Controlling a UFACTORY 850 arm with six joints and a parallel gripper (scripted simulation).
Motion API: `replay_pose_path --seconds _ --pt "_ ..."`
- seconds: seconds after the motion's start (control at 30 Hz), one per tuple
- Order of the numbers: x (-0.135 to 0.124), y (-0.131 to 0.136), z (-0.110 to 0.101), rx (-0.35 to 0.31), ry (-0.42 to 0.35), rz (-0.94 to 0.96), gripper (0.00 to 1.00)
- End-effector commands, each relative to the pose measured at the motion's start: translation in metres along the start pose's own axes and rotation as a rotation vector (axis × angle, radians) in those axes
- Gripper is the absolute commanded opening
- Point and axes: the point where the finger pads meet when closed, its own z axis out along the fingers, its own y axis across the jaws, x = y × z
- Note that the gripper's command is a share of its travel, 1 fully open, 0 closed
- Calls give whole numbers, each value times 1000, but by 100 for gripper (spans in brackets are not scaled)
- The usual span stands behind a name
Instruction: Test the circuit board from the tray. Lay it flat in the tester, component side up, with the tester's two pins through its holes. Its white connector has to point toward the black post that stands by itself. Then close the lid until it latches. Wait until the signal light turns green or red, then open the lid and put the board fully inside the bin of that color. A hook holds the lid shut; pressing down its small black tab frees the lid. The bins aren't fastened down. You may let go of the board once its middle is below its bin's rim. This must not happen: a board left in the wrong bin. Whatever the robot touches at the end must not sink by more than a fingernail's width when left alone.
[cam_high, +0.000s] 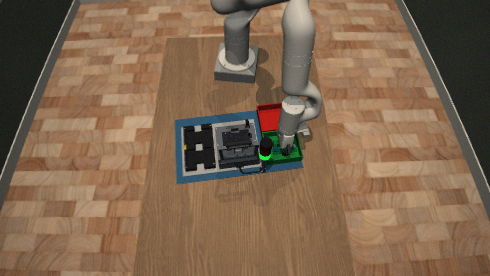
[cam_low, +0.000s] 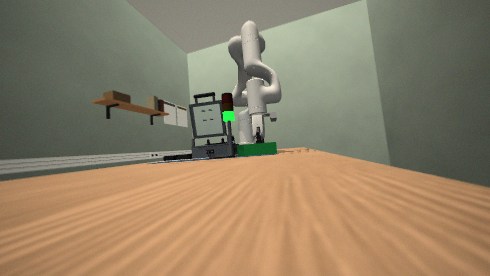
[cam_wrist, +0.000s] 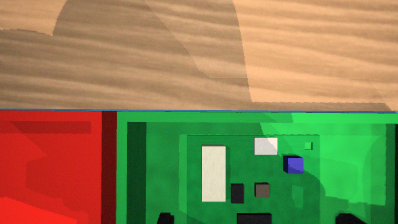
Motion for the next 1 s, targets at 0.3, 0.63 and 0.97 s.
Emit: replay_pose_path --seconds 0.3,0.63,0.97 --pt "0 1 -1 -2 1 0 100" --pt "0 1 -1 -2 1 0 100" --pt "0 1 -19 -2 1 0 100"
